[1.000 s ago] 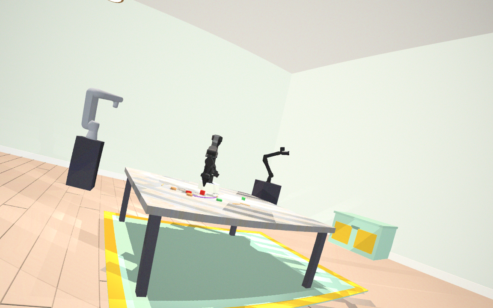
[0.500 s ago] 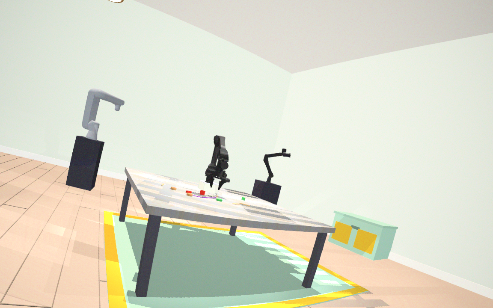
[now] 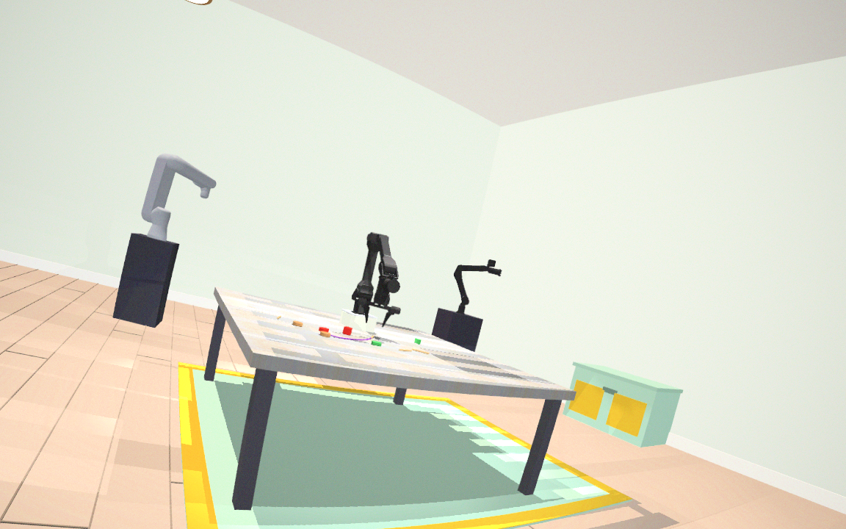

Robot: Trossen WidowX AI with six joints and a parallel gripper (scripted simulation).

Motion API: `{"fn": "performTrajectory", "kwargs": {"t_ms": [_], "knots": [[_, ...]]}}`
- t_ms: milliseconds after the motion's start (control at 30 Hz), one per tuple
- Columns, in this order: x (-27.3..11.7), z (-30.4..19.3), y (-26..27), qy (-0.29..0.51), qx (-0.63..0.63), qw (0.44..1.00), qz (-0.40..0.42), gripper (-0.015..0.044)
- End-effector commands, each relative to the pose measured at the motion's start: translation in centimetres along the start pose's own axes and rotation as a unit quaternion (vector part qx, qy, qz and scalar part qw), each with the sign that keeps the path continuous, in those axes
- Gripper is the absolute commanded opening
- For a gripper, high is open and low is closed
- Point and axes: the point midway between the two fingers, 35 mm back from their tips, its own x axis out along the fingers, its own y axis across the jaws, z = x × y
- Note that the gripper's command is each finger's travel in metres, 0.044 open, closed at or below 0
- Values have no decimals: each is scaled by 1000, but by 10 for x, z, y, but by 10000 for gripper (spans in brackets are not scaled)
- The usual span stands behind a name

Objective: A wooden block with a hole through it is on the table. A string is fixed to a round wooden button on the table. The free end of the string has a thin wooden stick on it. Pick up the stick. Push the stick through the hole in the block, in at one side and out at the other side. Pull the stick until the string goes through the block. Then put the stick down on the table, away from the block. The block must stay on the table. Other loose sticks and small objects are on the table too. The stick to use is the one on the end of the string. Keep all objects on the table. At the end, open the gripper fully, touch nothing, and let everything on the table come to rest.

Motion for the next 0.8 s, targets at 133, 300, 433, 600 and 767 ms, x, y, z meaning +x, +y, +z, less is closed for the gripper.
{"fn": "performTrajectory", "kwargs": {"t_ms": [133, 300, 433, 600, 767], "knots": [[0, 1, 0, 0, -3, 1000, -1, 151], [0, 1, 0, 0, -3, 1000, -1, 124], [0, 1, 0, 0, -3, 1000, -1, 124], [4, 1, 0, 0, -3, 1000, -1, 124], [12, 0, 0, 0, -3, 1000, -1, 124]]}}
